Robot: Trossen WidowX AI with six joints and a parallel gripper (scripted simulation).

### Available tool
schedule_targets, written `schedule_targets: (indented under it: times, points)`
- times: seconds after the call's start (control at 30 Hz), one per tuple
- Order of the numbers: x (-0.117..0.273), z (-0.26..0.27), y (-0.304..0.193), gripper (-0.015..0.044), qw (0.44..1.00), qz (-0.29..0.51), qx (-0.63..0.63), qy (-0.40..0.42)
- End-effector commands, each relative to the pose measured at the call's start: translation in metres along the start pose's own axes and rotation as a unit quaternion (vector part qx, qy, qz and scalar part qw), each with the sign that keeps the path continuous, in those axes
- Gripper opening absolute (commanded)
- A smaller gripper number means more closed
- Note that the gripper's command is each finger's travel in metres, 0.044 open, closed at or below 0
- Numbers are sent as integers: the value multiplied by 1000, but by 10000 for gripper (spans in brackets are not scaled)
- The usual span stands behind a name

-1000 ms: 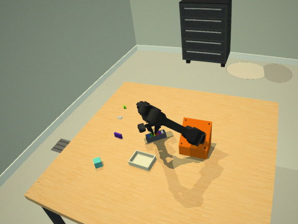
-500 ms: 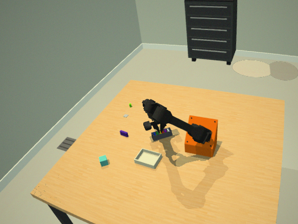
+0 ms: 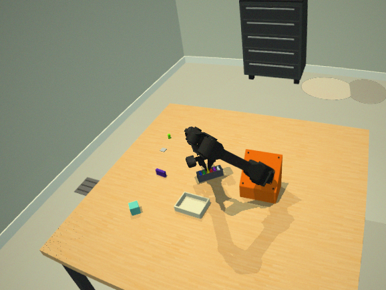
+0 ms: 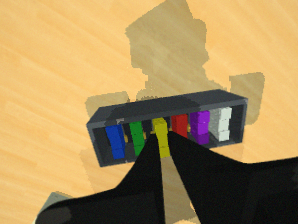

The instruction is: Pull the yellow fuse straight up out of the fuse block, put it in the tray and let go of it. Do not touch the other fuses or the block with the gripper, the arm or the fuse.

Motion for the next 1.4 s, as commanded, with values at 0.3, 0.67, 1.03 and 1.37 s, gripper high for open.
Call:
schedule_targets:
  times: [0.3,0.67,1.03,1.37]
  points:
    - [6,0,0,0,1000,0,2,-1]
    - [12,0,0,0,1000,0,1,-1]
    - [17,0,0,0,1000,0,1,-1]
    - [22,0,0,0,1000,0,1,-1]
Point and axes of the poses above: the point midway between the two fingers, 35 mm back from their tips, its own x axis back along the fingers, its own z axis across the jaws, y = z × x, the point moved 5 cm from there along x, back along the fingers, and after that the axes turned 15 degrees about x, right-handed, at the moved point
